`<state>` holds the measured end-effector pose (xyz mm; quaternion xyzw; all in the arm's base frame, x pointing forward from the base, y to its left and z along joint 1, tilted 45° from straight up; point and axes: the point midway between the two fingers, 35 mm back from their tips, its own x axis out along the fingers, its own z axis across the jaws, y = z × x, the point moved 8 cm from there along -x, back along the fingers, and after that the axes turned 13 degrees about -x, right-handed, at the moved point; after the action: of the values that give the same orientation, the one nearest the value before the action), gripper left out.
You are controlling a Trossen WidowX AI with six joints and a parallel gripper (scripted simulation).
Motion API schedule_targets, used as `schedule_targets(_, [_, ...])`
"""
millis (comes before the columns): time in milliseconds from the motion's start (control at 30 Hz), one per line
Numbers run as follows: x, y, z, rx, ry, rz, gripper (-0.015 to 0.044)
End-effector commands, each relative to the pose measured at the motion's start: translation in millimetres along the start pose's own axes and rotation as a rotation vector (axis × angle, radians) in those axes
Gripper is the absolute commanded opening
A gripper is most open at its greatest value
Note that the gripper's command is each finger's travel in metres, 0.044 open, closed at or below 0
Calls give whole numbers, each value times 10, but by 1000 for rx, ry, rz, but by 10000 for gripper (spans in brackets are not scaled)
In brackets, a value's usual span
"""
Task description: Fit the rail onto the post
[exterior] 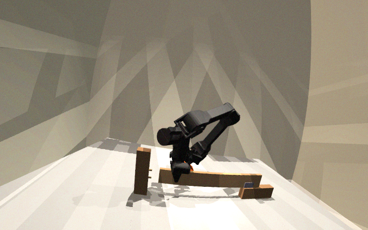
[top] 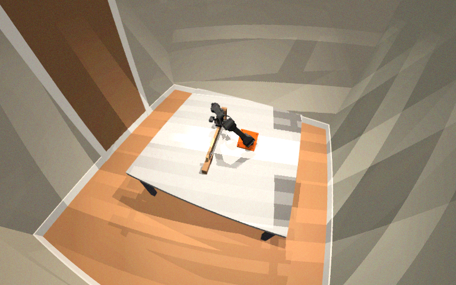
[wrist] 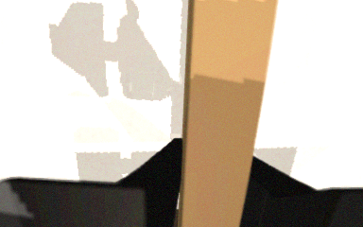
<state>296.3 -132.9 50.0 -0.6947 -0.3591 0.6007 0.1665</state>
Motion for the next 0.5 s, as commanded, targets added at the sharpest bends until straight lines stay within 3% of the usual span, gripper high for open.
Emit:
schedule_targets(0, [-24,31,22,1,4,6,0])
schedule_targets(467, [-44,69,26,1,4,6,0])
